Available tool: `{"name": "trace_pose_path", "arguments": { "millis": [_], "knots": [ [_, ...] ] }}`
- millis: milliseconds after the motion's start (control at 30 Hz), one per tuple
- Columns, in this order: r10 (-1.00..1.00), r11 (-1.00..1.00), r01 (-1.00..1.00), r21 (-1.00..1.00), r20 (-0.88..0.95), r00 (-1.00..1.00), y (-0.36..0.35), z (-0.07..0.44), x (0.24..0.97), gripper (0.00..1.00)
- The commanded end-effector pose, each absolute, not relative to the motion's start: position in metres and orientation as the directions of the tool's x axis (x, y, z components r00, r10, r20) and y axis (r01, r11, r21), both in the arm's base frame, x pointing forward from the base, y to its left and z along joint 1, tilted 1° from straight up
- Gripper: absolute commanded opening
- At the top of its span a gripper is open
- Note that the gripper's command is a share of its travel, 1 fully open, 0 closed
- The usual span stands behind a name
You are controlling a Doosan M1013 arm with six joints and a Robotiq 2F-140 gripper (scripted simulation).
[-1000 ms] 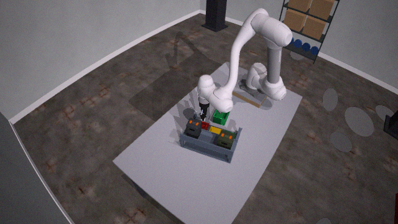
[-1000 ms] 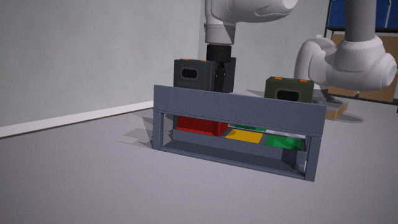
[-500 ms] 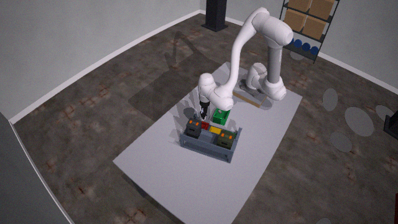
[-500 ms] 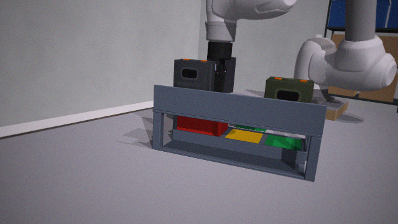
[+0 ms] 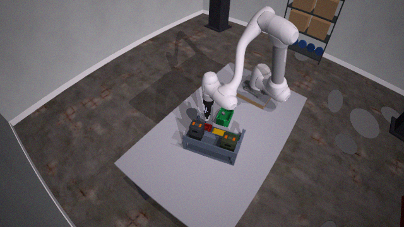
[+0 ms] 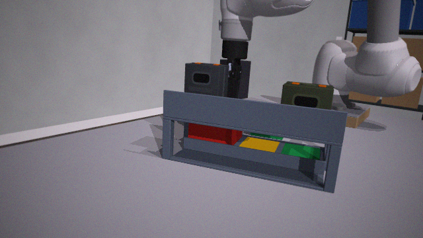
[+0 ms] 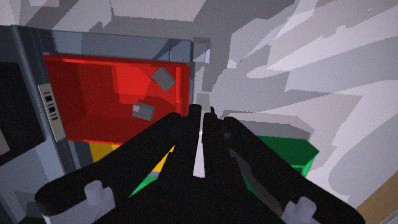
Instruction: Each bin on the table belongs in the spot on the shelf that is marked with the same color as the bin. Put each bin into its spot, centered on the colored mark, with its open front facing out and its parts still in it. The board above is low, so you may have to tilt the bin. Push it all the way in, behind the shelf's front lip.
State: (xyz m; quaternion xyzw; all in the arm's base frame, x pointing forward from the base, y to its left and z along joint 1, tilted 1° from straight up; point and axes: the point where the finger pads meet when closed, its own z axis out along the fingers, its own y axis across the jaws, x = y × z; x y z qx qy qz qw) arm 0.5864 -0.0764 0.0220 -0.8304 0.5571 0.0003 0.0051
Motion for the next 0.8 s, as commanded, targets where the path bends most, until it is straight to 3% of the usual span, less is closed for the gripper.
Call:
{"name": "trace_pose_path", "arguments": {
  "millis": [0, 767],
  "knots": [
    [-0.925, -0.379, -0.925, -0.008, -0.006, 0.379, -0.076, 0.022, 0.586, 0.1],
    [-0.925, -0.379, -0.925, -0.008, -0.006, 0.379, -0.077, 0.067, 0.586, 0.1]
  ]
}}
